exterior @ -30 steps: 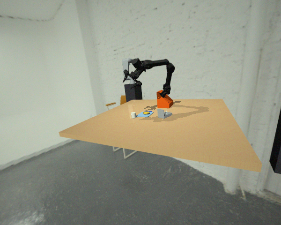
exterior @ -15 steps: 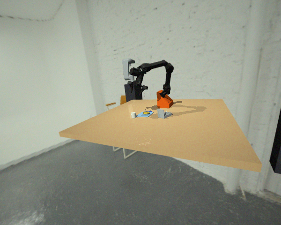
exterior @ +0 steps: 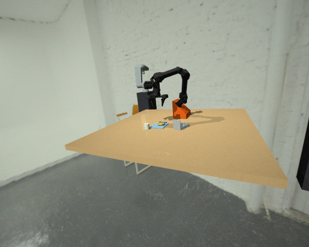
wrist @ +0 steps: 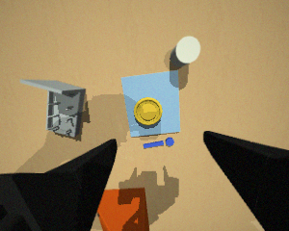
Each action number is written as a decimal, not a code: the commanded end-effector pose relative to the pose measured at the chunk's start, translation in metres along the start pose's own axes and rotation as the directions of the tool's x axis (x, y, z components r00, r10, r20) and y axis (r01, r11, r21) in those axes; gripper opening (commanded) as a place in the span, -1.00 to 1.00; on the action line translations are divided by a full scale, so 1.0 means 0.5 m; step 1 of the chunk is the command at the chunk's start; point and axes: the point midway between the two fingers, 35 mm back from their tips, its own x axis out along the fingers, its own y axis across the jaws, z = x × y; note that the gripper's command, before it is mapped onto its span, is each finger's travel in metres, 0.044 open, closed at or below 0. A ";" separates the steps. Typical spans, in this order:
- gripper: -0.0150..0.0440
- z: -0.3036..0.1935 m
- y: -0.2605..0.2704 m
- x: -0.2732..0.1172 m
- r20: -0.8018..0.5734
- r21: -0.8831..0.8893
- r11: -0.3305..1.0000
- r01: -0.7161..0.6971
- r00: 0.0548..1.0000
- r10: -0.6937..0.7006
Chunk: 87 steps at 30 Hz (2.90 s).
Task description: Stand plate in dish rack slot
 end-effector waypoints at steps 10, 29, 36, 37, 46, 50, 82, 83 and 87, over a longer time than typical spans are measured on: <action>0.86 -0.016 0.014 0.231 -0.004 0.008 1.000 -0.025 1.000 0.025; 0.86 -0.021 0.019 0.272 -0.004 0.008 1.000 -0.024 1.000 0.024; 0.86 -0.021 0.020 0.295 -0.004 0.008 1.000 -0.025 1.000 0.025; 0.86 -0.022 0.020 0.298 -0.004 0.008 1.000 -0.025 1.000 0.025; 0.86 -0.024 0.023 0.326 -0.004 0.008 1.000 -0.026 1.000 0.026; 0.86 -0.026 0.025 0.339 -0.004 0.008 1.000 -0.027 1.000 0.027; -0.19 -0.012 0.015 0.282 -0.002 0.009 1.000 -0.018 1.000 0.018; -0.28 -0.009 0.013 0.269 -0.002 0.010 1.000 -0.017 1.000 0.017; -0.49 -0.003 0.007 0.219 -0.002 0.010 1.000 -0.012 1.000 0.012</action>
